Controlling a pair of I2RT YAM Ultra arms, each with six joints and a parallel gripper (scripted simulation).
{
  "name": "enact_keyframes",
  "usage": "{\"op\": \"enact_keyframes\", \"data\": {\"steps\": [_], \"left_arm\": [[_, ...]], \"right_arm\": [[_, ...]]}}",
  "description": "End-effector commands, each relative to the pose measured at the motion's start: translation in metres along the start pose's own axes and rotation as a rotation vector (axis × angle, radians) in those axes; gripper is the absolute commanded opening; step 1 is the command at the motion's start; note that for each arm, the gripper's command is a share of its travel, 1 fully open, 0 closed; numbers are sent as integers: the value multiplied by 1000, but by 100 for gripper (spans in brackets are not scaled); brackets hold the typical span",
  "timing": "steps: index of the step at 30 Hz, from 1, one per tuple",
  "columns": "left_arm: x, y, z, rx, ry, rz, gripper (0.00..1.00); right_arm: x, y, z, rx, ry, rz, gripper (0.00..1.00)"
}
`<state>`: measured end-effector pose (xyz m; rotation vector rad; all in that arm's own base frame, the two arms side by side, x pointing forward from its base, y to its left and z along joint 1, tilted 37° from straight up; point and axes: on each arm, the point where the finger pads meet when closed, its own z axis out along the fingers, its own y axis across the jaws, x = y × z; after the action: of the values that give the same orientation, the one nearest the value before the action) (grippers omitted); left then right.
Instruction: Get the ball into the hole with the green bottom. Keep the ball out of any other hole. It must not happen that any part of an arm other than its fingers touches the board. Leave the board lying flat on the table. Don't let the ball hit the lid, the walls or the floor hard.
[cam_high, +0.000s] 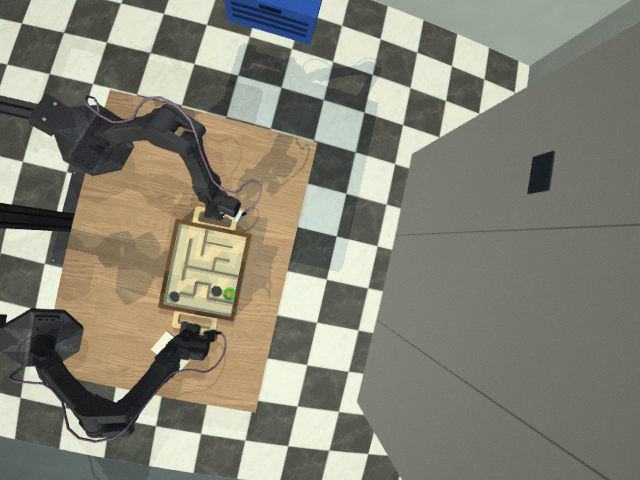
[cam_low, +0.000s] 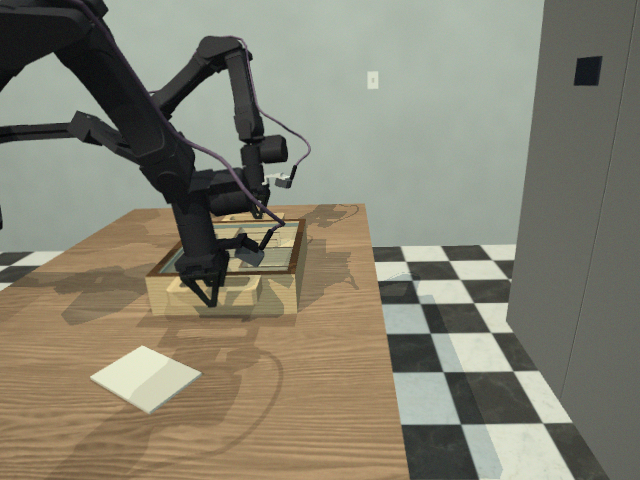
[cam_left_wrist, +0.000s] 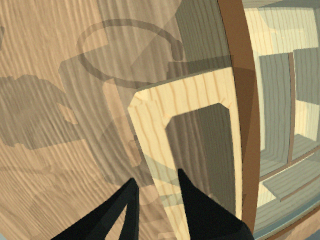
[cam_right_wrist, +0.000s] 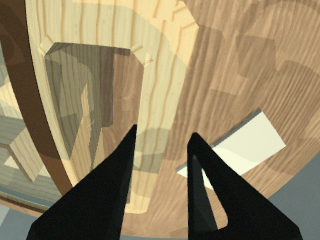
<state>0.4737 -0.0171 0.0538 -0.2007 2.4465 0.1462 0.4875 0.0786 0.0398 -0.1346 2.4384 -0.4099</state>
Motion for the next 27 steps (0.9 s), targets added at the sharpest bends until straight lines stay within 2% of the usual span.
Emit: {"op": "enact_keyframes", "data": {"steps": [1, 3, 5, 9, 10, 11, 22, 23, 27], "left_arm": [[-27, 18, -15, -63, -63, -17, 39], [1, 3, -17, -32, -9, 23, 39], [-9, 6, -21, -34, -27, 4, 39], [-2, 4, -27, -33, -14, 8, 39], [-11, 8, -31, -37, -31, -7, 39], [1, 3, -33, -32, -9, 11, 39], [0, 0, -69, -15, -13, 8, 39], [-7, -1, -72, -11, -29, 3, 39], [-1, -5, -65, 2, -6, 8, 39]], "right_arm": [[-35, -14, -20, 47, -89, 47, 39], [-35, -14, -20, 47, -89, 47, 39], [-35, -14, -20, 47, -89, 47, 39], [-35, -14, -20, 47, -89, 47, 39], [-35, -14, -20, 47, -89, 47, 39], [-35, -14, -20, 47, -89, 47, 39], [-35, -14, -20, 47, -89, 47, 39], [-35, -14, -20, 47, -89, 47, 39], [-35, -14, -20, 47, -89, 47, 39]]}}
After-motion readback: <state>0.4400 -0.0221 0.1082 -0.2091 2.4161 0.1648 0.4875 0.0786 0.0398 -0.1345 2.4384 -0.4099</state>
